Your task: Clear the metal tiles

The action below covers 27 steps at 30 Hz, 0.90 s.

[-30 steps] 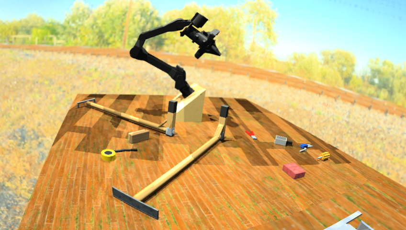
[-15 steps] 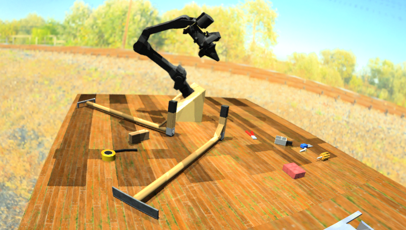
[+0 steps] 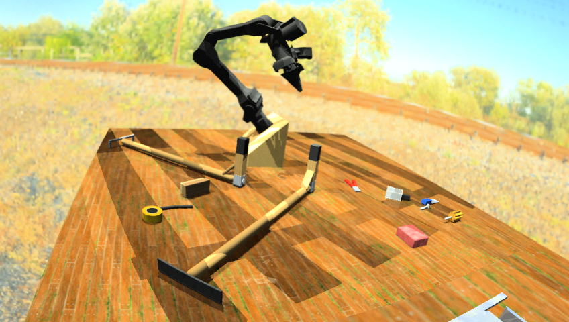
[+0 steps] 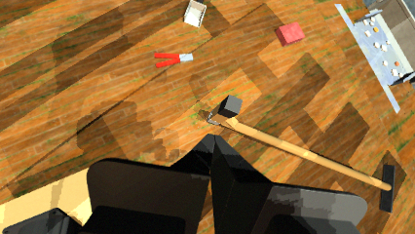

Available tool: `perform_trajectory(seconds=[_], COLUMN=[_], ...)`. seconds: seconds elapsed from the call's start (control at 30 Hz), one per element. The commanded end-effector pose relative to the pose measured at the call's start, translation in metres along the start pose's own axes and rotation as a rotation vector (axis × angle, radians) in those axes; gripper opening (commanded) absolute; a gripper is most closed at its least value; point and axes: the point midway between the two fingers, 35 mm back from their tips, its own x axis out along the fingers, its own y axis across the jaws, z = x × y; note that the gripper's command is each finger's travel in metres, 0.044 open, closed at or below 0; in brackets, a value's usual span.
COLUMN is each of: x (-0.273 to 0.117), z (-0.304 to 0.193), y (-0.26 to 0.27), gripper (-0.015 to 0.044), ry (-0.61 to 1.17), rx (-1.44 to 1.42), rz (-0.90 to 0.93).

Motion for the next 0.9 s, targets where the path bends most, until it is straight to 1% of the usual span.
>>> perform_trajectory(seconds=[0.0,0.87], x=[0.004,0.042], z=[-0.004,-0.063], y=[-0.012,-0.081], gripper=[0.0,0.0], ry=[0.046,0.412], rx=[0.103,0.829], rz=[-0.012,-0.14])
